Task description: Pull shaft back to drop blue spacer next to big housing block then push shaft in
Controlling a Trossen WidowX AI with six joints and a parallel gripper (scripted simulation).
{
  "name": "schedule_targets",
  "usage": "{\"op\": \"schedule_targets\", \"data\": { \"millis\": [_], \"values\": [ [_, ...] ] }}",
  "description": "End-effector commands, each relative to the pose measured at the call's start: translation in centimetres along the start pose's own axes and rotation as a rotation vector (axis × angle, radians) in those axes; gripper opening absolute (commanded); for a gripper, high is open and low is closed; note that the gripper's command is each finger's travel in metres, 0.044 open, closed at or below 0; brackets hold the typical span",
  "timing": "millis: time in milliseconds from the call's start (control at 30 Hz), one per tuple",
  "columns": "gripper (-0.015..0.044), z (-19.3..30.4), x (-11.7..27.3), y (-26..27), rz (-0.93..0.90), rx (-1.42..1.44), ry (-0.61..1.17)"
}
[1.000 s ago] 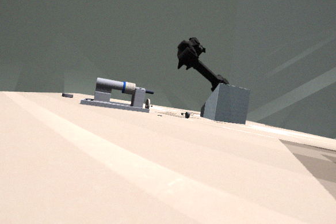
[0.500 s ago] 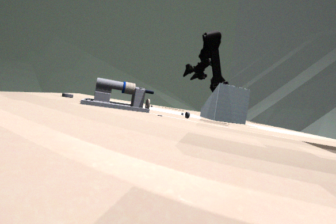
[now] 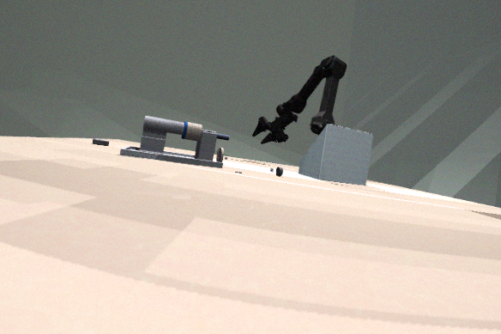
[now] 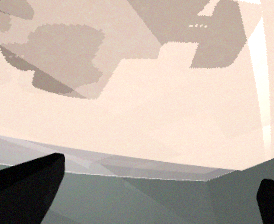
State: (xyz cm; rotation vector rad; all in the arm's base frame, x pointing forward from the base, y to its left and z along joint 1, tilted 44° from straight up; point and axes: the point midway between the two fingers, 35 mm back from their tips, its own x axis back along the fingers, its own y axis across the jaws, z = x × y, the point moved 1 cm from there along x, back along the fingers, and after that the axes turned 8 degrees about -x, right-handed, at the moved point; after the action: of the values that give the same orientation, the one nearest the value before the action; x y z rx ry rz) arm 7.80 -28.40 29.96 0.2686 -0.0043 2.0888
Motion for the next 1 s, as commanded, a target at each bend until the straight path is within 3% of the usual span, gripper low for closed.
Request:
{"op": "schedule_targets", "data": {
  "millis": [0, 233, 467, 700, 967],
  "values": [
    [0.0440, -3.2, -4.1, -4.3, 0.082, 0.040, -0.091],
    [0.0440, -8.2, -7.7, -13.0, 0.227, 0.184, -0.208],
    [0.0440, -13.1, -7.8, -21.2, 0.340, 0.351, -0.277],
    [0.0440, -19.0, -4.7, -29.7, 0.425, 0.549, -0.302],
    [0.0440, -25.5, 2.1, -36.0, 0.496, 0.808, -0.237]
  ]
}}
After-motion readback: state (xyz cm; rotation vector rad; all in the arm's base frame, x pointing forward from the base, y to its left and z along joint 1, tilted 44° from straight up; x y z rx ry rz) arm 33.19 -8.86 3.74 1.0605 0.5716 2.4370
